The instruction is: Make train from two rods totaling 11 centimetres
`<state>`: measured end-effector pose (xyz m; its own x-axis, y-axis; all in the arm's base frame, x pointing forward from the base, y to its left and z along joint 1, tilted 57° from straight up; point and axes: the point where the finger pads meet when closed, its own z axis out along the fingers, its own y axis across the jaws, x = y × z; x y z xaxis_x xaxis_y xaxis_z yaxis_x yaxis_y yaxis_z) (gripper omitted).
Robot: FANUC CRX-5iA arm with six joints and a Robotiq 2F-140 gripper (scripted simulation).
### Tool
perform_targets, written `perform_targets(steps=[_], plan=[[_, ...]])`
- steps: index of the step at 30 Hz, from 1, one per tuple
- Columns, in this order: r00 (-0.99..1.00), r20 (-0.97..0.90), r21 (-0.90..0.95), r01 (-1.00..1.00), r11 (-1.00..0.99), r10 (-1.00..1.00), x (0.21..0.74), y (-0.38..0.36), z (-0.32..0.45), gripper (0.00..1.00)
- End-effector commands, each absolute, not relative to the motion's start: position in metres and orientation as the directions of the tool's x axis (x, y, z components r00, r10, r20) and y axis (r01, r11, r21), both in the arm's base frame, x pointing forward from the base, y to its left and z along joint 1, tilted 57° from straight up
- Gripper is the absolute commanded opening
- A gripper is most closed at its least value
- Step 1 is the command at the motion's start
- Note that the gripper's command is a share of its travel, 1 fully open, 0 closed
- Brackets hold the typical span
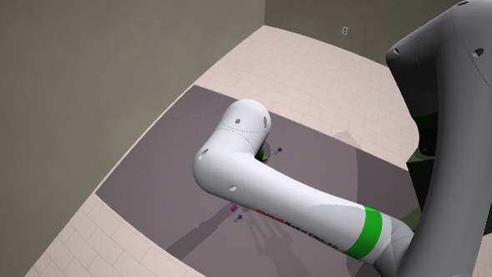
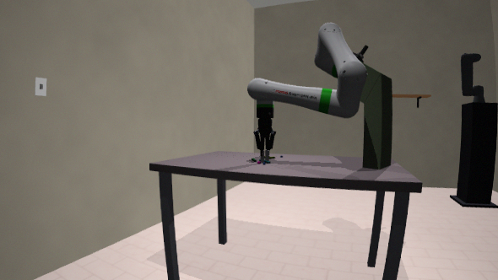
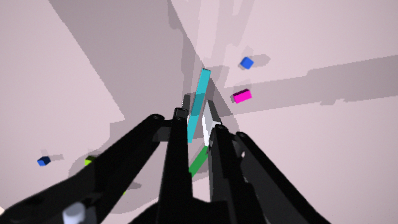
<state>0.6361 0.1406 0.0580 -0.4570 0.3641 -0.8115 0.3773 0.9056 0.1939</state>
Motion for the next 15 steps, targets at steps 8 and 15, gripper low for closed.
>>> perform_targets(steps=[8, 15], plan=[[-0.457, -0.812, 0.194, 0.377, 0.906, 0.364, 0.636, 0.1407, 0.0582, 0.03], [-0.457, -0.812, 0.194, 0.377, 0.906, 0.364, 0.636, 0.1407, 0.0582, 0.03]])
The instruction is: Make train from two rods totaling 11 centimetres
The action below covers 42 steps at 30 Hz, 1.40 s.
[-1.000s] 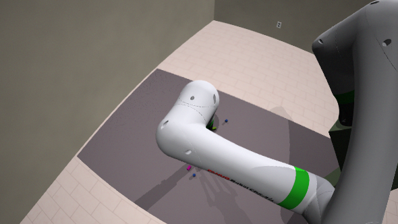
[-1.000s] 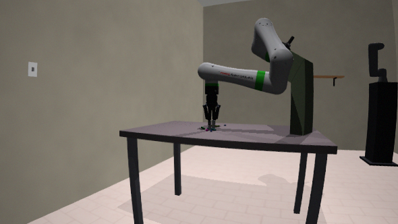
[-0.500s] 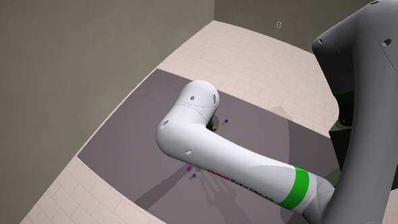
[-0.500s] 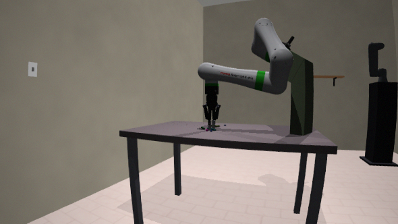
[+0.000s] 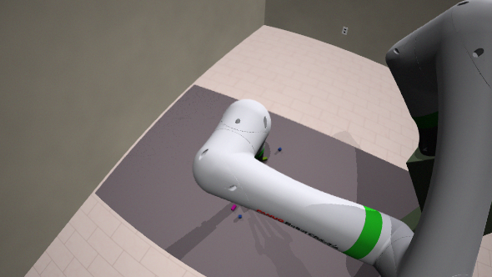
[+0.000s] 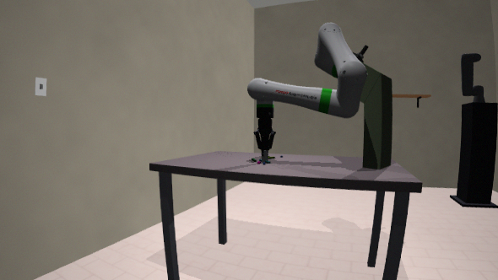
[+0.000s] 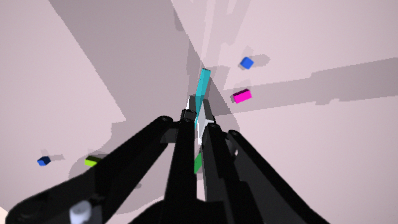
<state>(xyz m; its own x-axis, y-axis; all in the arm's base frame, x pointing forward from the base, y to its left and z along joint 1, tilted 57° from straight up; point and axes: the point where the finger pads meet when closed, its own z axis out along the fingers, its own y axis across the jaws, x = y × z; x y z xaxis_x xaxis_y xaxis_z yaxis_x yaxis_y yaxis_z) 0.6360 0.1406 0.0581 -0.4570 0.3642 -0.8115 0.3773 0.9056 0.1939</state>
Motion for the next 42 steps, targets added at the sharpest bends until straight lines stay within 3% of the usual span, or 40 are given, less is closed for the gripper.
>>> perform_targets(steps=[1, 31, 42], plan=[[-0.457, -0.812, 0.194, 0.377, 0.906, 0.364, 0.636, 0.141, 0.058, 0.03], [-0.457, -0.812, 0.194, 0.377, 0.906, 0.364, 0.635, 0.141, 0.059, 0.03], [-0.457, -0.812, 0.194, 0.377, 0.906, 0.364, 0.582, 0.155, 0.095, 0.03]])
